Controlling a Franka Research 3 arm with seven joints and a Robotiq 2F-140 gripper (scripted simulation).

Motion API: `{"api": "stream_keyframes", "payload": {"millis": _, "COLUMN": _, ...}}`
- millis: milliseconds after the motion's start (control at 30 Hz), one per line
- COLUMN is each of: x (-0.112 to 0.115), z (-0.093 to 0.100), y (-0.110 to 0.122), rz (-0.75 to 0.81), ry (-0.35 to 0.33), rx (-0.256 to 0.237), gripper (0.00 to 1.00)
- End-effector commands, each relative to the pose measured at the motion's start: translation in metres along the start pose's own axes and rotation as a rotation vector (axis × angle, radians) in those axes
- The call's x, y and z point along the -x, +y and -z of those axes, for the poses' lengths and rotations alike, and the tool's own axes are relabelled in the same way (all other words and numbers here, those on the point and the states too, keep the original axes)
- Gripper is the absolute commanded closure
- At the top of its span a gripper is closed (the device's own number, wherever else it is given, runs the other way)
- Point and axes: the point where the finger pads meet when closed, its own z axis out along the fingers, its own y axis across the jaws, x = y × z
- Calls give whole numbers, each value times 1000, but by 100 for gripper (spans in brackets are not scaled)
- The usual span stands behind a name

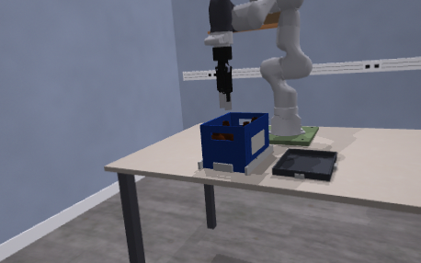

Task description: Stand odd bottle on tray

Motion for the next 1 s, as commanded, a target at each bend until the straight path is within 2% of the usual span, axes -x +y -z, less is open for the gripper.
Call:
{"api": "stream_keyframes", "payload": {"millis": 0, "x": -3, "z": -5, "y": 0, "rz": -7, "ry": 5, "rx": -4, "gripper": 56}}
{"api": "stream_keyframes", "payload": {"millis": 600, "x": -3, "z": -25, "y": 0, "rz": -7, "ry": 5, "rx": -4, "gripper": 56}}
{"api": "stream_keyframes", "payload": {"millis": 967, "x": -3, "z": -31, "y": 0, "rz": -7, "ry": 5, "rx": -4, "gripper": 56}}
